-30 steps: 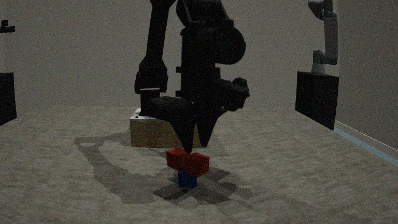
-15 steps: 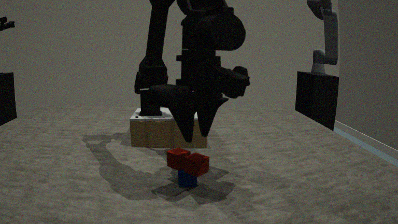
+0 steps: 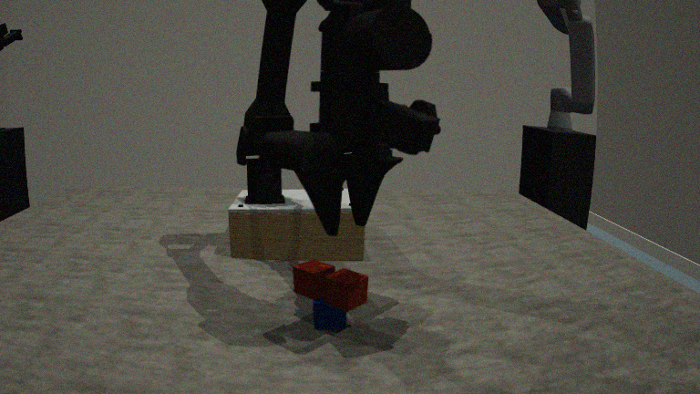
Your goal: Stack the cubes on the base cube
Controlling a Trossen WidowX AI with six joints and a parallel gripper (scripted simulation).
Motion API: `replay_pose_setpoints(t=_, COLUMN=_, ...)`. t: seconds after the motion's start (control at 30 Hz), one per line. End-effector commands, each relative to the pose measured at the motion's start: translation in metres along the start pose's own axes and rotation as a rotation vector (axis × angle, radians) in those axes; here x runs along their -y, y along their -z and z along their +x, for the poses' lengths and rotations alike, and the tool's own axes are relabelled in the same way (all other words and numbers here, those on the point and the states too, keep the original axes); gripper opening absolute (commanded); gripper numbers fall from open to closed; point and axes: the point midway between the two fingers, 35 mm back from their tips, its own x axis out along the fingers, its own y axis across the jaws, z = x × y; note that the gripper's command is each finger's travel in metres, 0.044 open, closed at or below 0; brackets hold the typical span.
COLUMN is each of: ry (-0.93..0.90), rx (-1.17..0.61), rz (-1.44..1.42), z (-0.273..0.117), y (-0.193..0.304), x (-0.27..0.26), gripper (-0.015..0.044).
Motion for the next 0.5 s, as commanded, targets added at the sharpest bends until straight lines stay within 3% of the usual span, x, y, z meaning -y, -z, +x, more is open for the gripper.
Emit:
replay_pose_setpoints(t=0.0, ry=0.001, rx=0.001, rz=0.0, z=-0.005, y=0.0, x=0.0, gripper=0.0258)
replay_pose_setpoints(t=0.2, ry=0.0, rx=0.0, rz=0.0, z=-0.008, y=0.0, x=0.0, gripper=0.04)
replay_pose_setpoints(t=0.33, ry=-0.003, rx=-0.002, rz=0.0, z=-0.006, y=-0.003, x=-0.009, gripper=0.04)
replay_pose_setpoints(t=0.47, ry=-0.006, rx=0.0, rz=0.0, z=-0.007, y=-0.02, x=-0.065, gripper=0.04)
